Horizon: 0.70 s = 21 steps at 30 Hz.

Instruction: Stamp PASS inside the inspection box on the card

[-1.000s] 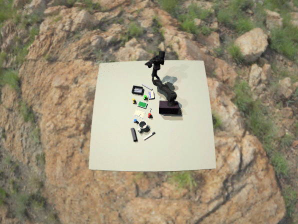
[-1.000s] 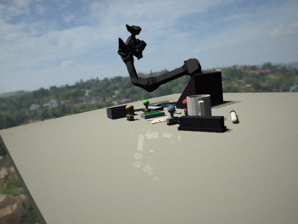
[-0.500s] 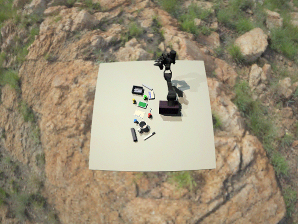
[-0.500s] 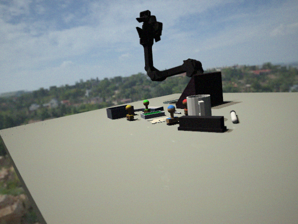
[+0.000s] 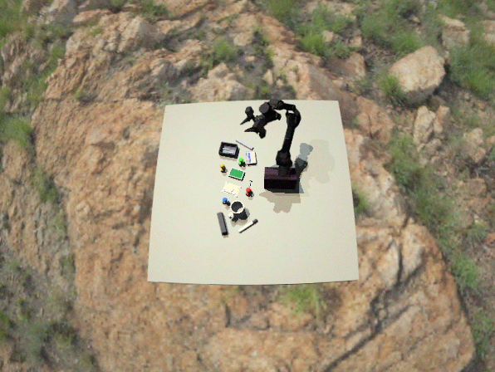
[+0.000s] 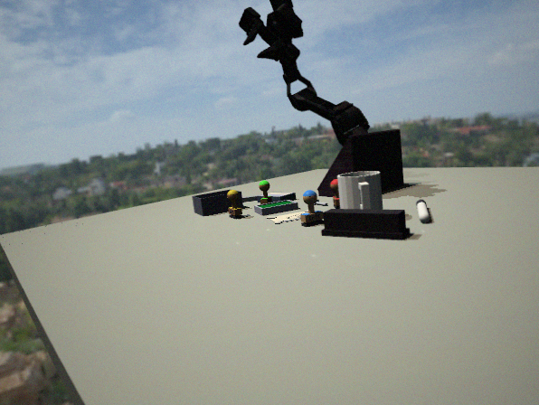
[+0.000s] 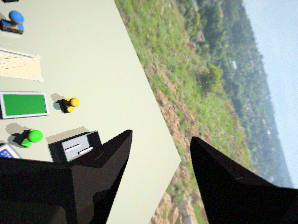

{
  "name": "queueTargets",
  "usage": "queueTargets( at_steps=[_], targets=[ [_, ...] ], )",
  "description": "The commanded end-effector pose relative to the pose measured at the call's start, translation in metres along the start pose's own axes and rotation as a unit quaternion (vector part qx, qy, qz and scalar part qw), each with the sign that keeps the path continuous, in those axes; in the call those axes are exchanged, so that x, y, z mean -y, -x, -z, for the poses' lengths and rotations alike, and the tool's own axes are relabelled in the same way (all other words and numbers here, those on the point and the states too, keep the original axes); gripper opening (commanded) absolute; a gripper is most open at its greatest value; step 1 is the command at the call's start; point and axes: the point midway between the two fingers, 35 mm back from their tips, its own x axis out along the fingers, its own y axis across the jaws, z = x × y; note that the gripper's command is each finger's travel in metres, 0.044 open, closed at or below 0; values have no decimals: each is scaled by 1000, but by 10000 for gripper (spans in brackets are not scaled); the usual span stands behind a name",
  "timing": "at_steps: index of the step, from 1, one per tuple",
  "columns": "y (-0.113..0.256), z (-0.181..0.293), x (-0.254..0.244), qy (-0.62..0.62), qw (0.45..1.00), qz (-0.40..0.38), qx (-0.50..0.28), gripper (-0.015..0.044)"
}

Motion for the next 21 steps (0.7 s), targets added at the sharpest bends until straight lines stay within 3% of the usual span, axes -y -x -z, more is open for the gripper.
queueTargets(
  at_steps=[1, 7, 12, 17, 21],
  targets=[
    [-48, -1, -26, -92, 991, -69, -73, 221],
    [-121, 25, -76, -248, 931, -151, -220, 221],
    [-168, 63, -134, -371, 836, -197, -353, 221],
    [-191, 101, -194, -462, 722, -216, -467, 221],
    [-190, 103, -197, -465, 717, -217, -471, 221]
  ],
)
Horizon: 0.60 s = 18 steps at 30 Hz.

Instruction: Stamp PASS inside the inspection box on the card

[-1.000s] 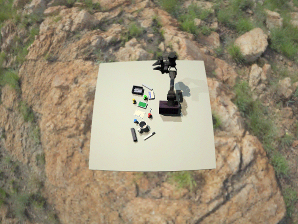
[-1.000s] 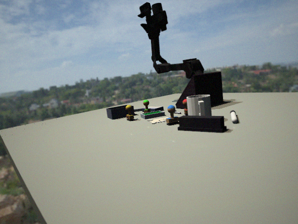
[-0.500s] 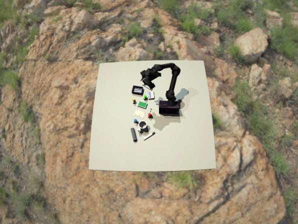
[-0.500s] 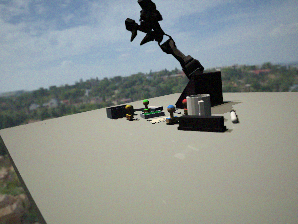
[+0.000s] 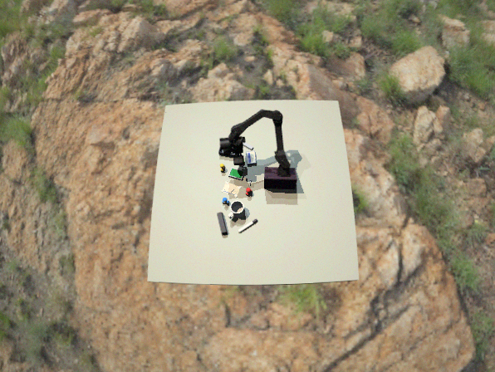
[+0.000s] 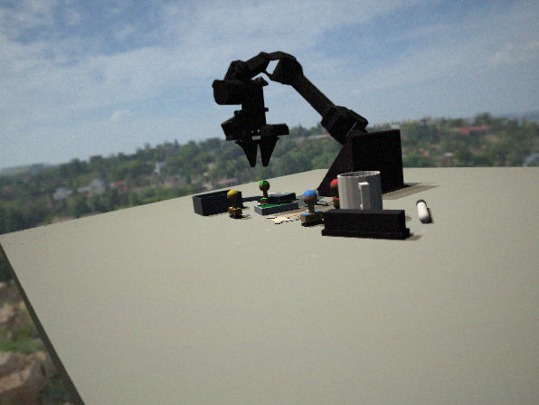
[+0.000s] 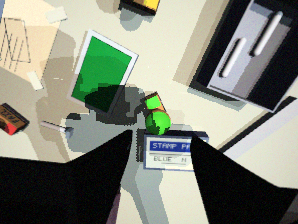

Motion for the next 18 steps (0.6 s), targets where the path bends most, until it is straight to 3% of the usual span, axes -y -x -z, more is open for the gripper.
queueTargets(
  at_steps=[1, 18],
  targets=[
    [-7, 7, -3, -21, 1000, -6, -12, 221],
    [-27, 7, -3, -21, 1000, -8, -12, 221]
  ],
)
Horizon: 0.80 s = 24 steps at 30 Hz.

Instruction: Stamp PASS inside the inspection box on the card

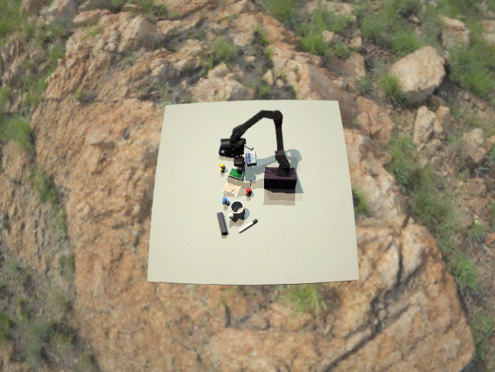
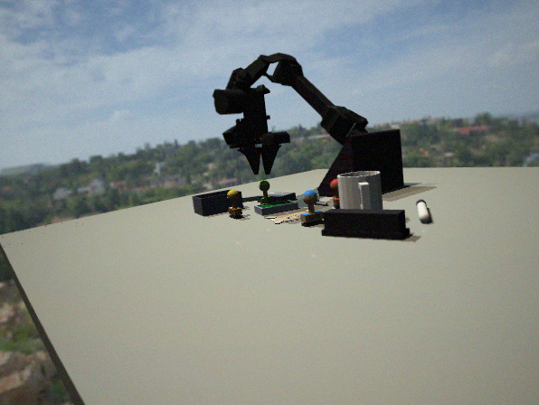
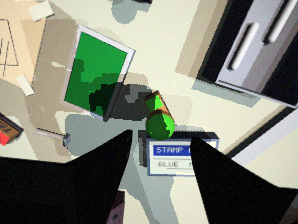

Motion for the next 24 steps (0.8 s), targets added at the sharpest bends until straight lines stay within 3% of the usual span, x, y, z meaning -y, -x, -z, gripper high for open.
queueTargets(
  at_steps=[1, 24],
  targets=[
    [-8, 1, -2, 5, 1000, -2, -3, 221],
    [-46, 2, -1, 5, 1000, -1, -3, 221]
  ],
)
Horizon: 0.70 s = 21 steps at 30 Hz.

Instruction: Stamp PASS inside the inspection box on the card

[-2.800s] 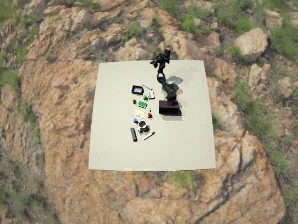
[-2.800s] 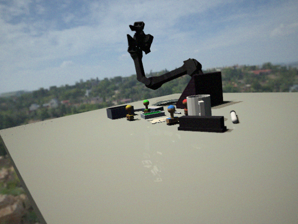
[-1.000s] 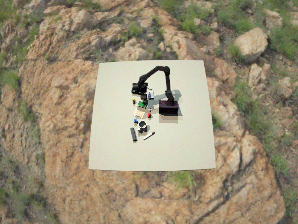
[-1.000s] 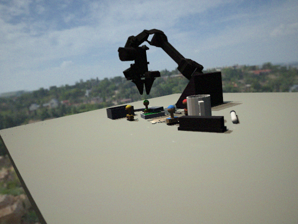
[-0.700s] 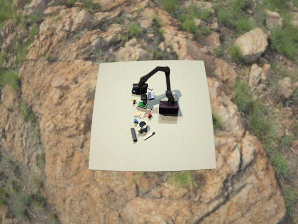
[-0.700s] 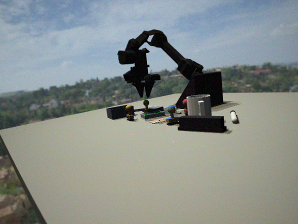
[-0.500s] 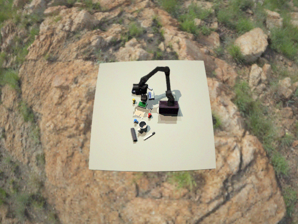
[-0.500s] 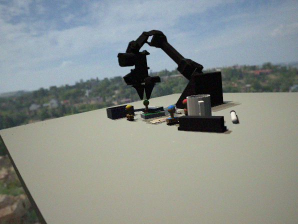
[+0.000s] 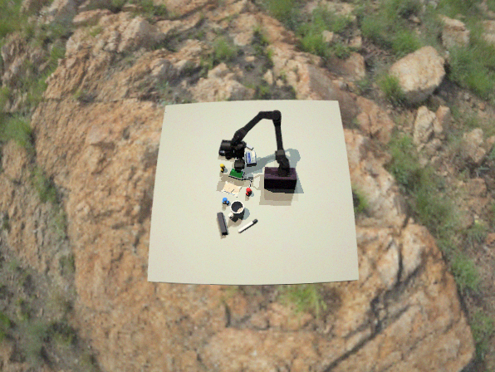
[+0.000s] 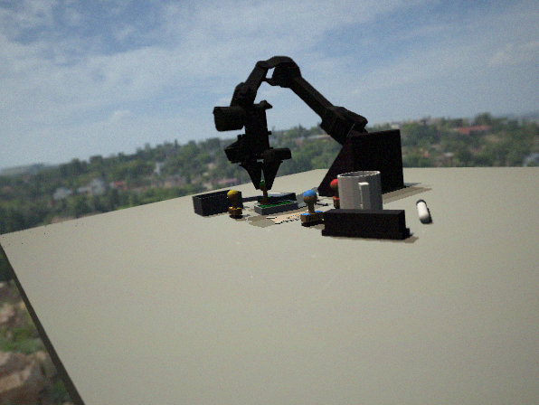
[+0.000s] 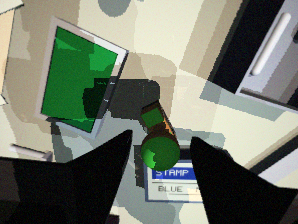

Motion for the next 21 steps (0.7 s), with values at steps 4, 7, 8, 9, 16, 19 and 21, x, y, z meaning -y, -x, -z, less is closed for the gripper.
queueTargets(
  at_steps=[4, 7, 8, 9, 16, 19, 21],
  targets=[
    [-13, 3, -1, 6, 1000, 0, -4, 221],
    [-18, 4, -1, 6, 1000, 1, -5, 221],
    [-20, 4, -1, 6, 1000, 1, -5, 221],
    [-21, 4, -1, 6, 1000, 1, -5, 221],
    [-22, 4, -1, 6, 1000, 2, -5, 221],
    [-20, 3, 1, 1, 1000, 1, -2, 201],
    [-20, 3, 1, 1, 1000, 1, -2, 187]
  ],
)
